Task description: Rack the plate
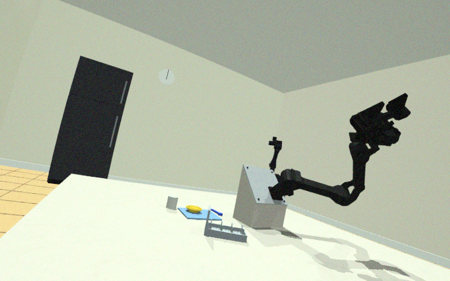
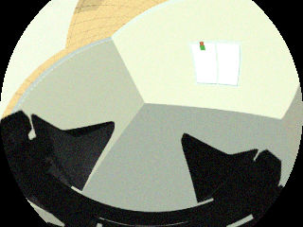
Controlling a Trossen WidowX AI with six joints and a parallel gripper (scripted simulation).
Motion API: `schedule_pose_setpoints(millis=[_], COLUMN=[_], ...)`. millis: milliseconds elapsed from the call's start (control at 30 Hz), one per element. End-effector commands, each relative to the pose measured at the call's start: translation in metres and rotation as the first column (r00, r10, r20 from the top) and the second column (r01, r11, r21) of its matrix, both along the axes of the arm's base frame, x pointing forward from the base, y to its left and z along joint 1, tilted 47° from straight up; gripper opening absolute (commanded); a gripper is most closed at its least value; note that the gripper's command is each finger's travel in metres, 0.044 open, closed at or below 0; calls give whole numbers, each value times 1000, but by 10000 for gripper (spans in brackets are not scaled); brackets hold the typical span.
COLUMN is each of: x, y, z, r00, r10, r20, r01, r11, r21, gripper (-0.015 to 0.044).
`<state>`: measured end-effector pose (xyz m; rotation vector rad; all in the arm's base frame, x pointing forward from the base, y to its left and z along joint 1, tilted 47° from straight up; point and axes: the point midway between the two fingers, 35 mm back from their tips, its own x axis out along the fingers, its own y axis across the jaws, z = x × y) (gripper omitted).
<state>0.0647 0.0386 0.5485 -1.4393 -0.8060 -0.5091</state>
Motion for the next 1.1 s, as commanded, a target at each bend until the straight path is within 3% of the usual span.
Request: schedule_pose_setpoints(millis=[0,500,1067], x=[2,132,253], y=[-1,-61,-125], z=[0,-35,-135], r00=[1000,906,607], r10=[0,56,225], r20=[-5,-419,-762], r01=[0,33,194], r11=[1000,979,888], r21=[2,202,417], gripper=[400,400,400])
